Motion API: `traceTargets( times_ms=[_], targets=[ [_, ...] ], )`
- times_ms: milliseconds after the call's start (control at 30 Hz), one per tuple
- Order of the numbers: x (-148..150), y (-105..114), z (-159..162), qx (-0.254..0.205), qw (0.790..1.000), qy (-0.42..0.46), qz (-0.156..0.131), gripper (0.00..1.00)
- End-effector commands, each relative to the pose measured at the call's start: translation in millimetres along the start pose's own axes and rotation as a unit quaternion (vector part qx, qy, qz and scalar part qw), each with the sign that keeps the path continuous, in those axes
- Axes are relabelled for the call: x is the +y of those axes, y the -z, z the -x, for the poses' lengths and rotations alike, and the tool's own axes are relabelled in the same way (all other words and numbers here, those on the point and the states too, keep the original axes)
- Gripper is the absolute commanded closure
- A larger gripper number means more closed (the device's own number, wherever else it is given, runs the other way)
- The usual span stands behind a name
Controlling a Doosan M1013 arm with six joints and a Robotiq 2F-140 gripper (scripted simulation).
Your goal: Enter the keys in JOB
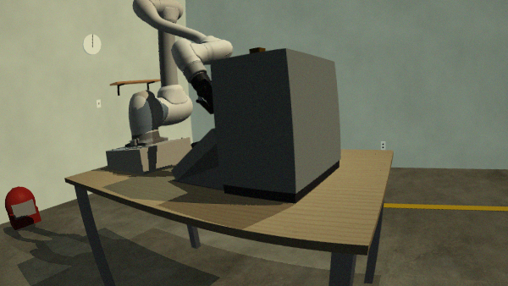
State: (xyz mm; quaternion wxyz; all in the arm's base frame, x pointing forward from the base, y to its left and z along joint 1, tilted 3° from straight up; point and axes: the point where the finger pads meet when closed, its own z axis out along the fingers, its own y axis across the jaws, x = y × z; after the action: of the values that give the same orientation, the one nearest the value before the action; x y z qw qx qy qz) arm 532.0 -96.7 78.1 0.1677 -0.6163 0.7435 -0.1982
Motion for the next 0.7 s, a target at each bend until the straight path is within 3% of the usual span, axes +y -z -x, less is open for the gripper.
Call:
traceTargets(
  times_ms=[0, 667],
  targets=[
    [-0.1, -2.9, 0.1, 0.000, 1.000, 0.000, 0.000, 1.00],
    [-0.1, -18.8, 0.1, 0.000, 1.000, 0.000, 0.000, 1.00]
  ],
)
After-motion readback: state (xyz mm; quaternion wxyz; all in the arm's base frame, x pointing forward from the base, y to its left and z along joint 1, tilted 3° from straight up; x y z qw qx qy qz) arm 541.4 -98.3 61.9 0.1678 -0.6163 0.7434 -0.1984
